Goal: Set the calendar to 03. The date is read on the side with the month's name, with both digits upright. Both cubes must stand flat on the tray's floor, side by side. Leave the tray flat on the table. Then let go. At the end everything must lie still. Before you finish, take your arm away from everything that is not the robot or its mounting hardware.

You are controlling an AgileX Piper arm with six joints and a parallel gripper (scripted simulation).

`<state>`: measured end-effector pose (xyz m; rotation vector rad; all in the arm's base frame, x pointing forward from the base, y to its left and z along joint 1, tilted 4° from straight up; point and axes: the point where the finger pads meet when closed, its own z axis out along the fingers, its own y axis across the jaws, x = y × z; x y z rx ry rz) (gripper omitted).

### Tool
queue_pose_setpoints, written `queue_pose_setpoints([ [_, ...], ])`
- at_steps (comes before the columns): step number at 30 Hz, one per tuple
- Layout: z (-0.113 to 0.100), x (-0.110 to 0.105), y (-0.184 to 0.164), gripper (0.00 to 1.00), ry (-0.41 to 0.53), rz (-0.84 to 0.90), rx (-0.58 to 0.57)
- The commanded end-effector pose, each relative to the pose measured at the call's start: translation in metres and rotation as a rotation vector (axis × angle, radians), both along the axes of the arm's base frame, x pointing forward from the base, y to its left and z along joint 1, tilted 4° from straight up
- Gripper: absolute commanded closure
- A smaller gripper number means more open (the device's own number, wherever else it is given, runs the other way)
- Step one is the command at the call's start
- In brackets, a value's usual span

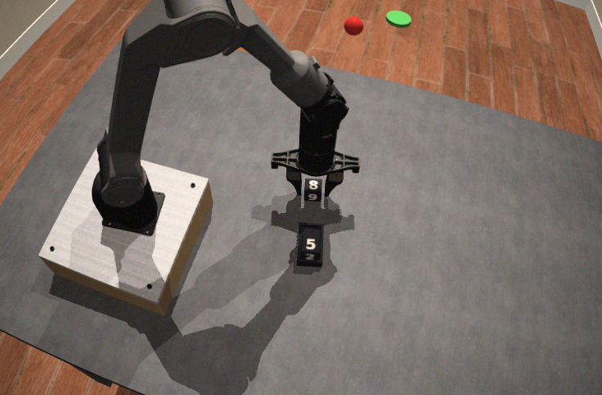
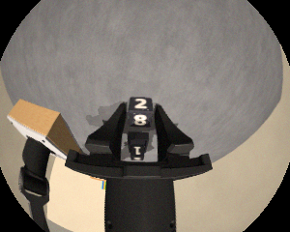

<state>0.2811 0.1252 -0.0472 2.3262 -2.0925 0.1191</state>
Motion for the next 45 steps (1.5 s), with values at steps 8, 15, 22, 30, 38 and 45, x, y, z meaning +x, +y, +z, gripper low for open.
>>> queue_pose_setpoints([
  [8, -0.001, 0.000, -0.001, 0.66, 0.001, 0.000, -0.001],
  [15, -0.001, 0.000, -0.001, 0.66, 0.001, 0.000, -0.001],
  [22, -0.001, 0.000, -0.001, 0.66, 0.001, 0.000, -0.001],
  [30, -0.001, 0.000, -0.001, 0.66, 0.001, 0.000, -0.001],
  [38, -0.001, 0.000, -0.001, 0.66, 0.001, 0.000, -0.001],
  [45, 0.012, 0.000, 0.001, 0.66, -0.004, 0.000, 0.002],
])
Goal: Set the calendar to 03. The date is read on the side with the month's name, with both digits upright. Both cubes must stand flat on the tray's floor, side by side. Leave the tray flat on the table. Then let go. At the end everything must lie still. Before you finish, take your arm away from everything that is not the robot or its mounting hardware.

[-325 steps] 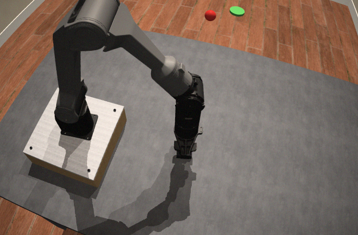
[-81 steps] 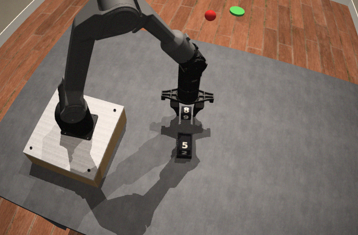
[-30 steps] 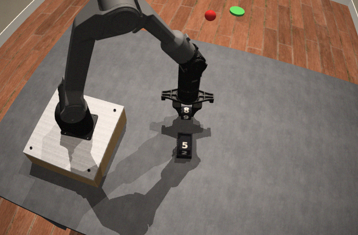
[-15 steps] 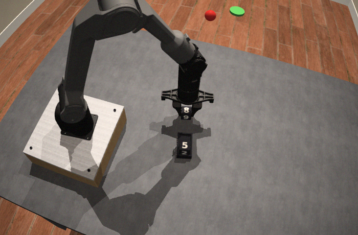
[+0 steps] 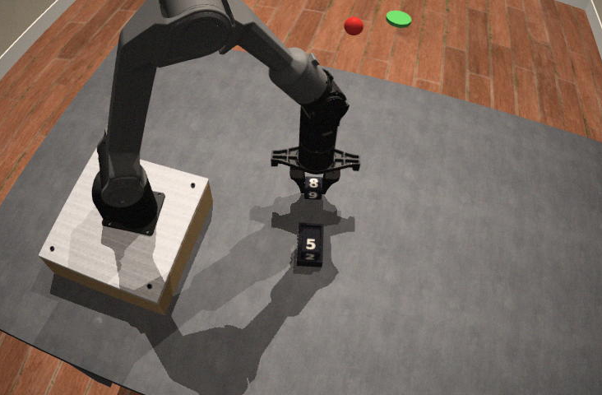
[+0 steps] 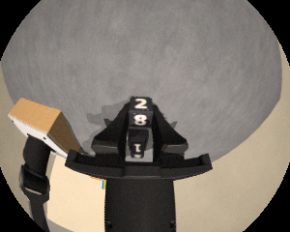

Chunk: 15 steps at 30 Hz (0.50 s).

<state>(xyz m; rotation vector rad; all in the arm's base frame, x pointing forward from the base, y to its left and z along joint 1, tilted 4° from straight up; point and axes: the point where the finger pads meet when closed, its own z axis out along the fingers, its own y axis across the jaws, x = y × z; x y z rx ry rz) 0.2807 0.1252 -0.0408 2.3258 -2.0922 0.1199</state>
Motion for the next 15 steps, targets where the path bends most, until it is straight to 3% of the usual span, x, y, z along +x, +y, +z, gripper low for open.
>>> queue_pose_setpoints([
  [1, 0.011, 0.001, 0.002, 0.66, -0.004, 0.001, 0.003],
  [6, 0.046, -0.001, 0.004, 0.66, -0.004, 0.001, 0.003],
  [8, 0.046, -0.001, 0.004, 0.66, -0.004, 0.001, 0.003],
  [15, 0.088, -0.004, 0.006, 0.66, -0.004, 0.000, 0.003],
])
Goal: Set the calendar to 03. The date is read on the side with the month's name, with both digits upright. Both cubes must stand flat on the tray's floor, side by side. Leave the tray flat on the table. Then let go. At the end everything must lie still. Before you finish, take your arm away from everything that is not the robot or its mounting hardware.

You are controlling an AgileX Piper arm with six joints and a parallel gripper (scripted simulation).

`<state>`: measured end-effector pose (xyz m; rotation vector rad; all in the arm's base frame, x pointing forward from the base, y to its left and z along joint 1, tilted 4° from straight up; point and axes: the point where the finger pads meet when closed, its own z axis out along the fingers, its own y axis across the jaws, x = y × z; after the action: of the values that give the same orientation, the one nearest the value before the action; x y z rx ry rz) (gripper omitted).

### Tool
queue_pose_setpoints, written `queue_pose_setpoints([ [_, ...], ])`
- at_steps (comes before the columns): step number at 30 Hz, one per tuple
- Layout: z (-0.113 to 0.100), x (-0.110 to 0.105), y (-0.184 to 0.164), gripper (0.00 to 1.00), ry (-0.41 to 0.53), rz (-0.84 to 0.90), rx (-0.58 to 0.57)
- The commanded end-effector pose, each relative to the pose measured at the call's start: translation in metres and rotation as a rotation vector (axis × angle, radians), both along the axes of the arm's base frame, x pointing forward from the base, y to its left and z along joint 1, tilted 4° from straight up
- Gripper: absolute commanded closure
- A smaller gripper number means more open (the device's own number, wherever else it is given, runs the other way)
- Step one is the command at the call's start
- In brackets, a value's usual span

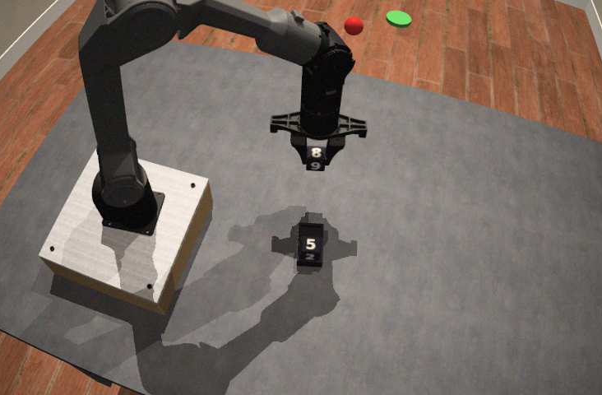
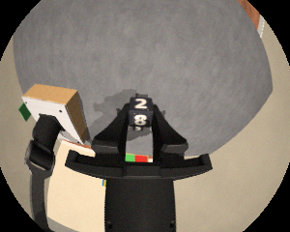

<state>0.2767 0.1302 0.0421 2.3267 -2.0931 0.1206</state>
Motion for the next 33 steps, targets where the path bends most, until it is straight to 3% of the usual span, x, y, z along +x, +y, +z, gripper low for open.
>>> queue_pose_setpoints([
  [1, 0.008, 0.000, 0.001, 0.66, -0.003, 0.000, 0.002],
  [14, 0.010, -0.001, -0.001, 0.66, 0.001, 0.000, 0.000],
  [21, 0.026, 0.005, -0.087, 0.66, 0.001, -0.003, 0.000],
  [33, 0.026, 0.006, -0.087, 0.66, 0.000, -0.003, -0.001],
])
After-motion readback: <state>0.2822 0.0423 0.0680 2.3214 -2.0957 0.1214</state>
